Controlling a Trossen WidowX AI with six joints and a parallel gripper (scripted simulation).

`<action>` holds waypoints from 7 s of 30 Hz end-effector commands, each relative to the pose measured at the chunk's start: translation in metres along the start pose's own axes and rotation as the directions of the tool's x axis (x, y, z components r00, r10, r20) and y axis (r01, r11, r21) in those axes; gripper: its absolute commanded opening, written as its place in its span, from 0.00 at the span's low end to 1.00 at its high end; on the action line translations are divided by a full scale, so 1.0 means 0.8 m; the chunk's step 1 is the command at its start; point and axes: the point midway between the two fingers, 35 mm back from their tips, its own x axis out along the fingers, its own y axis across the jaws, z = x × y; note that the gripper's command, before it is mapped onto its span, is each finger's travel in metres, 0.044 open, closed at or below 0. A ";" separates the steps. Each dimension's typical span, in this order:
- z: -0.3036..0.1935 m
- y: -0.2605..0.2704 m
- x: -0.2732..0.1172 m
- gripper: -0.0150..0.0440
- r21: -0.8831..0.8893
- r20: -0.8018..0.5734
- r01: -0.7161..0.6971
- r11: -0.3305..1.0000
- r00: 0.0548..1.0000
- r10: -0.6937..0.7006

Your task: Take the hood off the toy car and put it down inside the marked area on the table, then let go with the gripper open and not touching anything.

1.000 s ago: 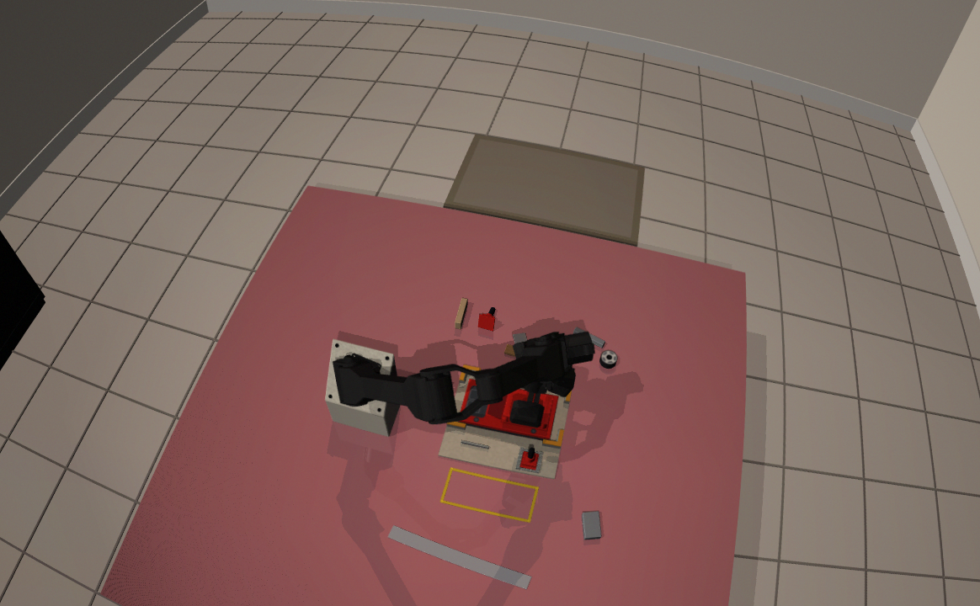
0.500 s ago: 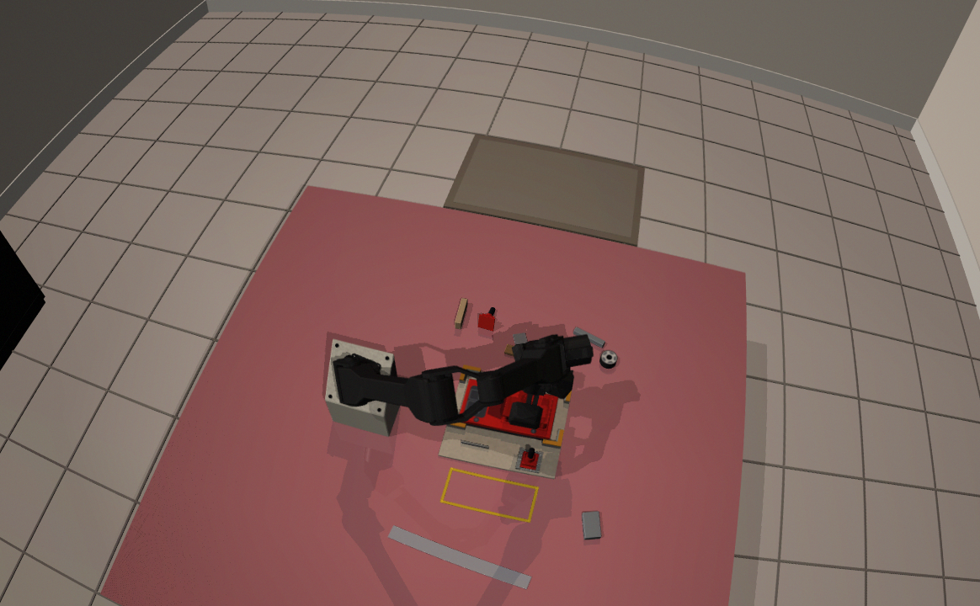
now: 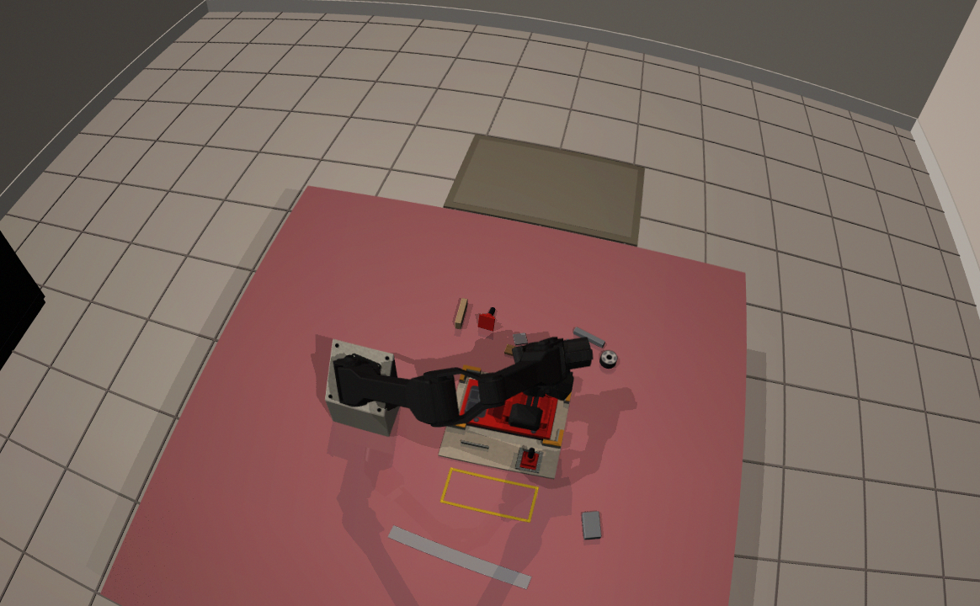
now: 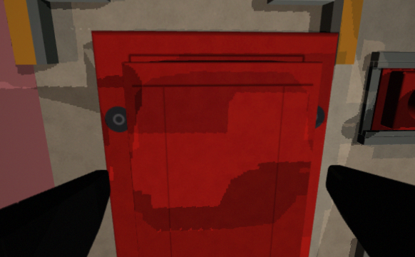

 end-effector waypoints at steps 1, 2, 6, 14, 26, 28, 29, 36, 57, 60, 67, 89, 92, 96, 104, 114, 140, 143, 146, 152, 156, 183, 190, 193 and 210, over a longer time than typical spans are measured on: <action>-0.003 0.000 0.006 1.00 -0.008 -0.004 0.007 1.000 1.000 -0.007; -0.003 0.000 0.006 1.00 -0.008 -0.004 0.007 1.000 1.000 -0.007; -0.003 0.000 0.009 1.00 -0.008 -0.004 0.007 1.000 1.000 -0.007; -0.003 0.000 0.014 1.00 -0.008 -0.005 0.007 1.000 1.000 -0.007; 0.000 -0.001 0.015 0.96 0.000 0.000 0.001 1.000 1.000 -0.001; 0.000 -0.001 0.015 0.87 0.000 0.000 0.001 1.000 1.000 -0.001; 0.000 -0.001 0.015 0.82 0.000 0.000 0.001 1.000 1.000 -0.001; 0.000 -0.001 0.015 0.74 0.000 0.000 0.001 1.000 1.000 -0.001; 0.000 0.000 0.002 0.25 0.000 0.000 0.000 1.000 1.000 0.000; 0.000 0.000 -0.001 0.25 0.000 0.000 0.000 1.000 1.000 0.000; 0.000 0.000 -0.006 0.25 0.000 0.000 0.000 1.000 1.000 0.000; 0.001 0.001 -0.040 0.25 -0.001 0.000 -0.002 1.000 1.000 0.002; 0.001 0.001 -0.063 0.25 -0.001 -0.001 -0.003 1.000 1.000 0.003; 0.000 0.001 -0.077 0.25 -0.001 -0.001 -0.003 1.000 1.000 0.003; 0.002 -0.030 -0.071 0.25 -0.013 -0.002 -0.004 1.000 1.000 0.004; 0.002 -0.105 -0.075 0.25 -0.012 -0.001 -0.013 1.000 1.000 0.013; -0.045 -0.255 -0.078 0.25 -0.003 -0.003 0.008 1.000 1.000 -0.008; -0.045 -0.255 -0.077 0.25 -0.003 -0.003 0.008 1.000 1.000 -0.008; -0.044 -0.255 -0.074 0.25 -0.003 -0.004 0.007 1.000 1.000 -0.007; -0.044 -0.255 -0.067 0.25 -0.003 -0.004 0.007 1.000 1.000 -0.007; -0.043 -0.255 -0.062 0.25 -0.003 -0.004 0.006 1.000 1.000 -0.006; -0.042 -0.255 -0.029 0.25 -0.003 -0.003 0.006 1.000 1.000 -0.006; -0.042 -0.255 -0.020 0.25 -0.003 -0.003 0.006 1.000 1.000 -0.006; -0.042 -0.256 -0.016 0.25 -0.003 -0.003 0.007 1.000 1.000 -0.007; -0.044 -0.257 0.004 0.25 -0.003 -0.003 0.009 1.000 1.000 -0.009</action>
